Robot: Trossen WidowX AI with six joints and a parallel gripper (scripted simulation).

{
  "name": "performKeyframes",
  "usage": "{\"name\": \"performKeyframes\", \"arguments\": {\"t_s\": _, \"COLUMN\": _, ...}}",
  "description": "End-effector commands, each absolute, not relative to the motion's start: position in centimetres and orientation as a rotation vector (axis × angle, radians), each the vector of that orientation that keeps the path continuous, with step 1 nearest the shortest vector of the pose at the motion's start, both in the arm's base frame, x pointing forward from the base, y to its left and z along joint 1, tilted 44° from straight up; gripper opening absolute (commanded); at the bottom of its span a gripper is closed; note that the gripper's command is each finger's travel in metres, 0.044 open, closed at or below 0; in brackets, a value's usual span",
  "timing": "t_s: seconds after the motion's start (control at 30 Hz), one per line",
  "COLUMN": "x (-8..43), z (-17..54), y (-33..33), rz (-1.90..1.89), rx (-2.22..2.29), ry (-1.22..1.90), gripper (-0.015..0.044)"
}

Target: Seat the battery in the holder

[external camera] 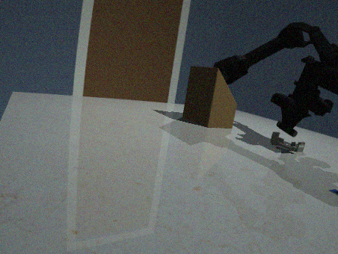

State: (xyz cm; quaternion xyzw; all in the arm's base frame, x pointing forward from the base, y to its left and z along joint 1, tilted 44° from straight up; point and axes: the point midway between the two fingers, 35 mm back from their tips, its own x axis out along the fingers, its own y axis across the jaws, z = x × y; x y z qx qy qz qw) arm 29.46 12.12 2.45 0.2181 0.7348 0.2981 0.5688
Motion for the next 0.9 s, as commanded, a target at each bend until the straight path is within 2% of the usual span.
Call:
{"name": "performKeyframes", "arguments": {"t_s": 0.0, "x": 29.31, "z": 2.02, "y": 12.26, "rz": 0.709, "rx": 0.504, "ry": 1.752, "gripper": 0.0064}}
{"name": "performKeyframes", "arguments": {"t_s": 0.87, "x": 29.92, "z": 1.42, "y": 12.89, "rz": 0.759, "rx": 0.462, "ry": 1.876, "gripper": 0.0064}}
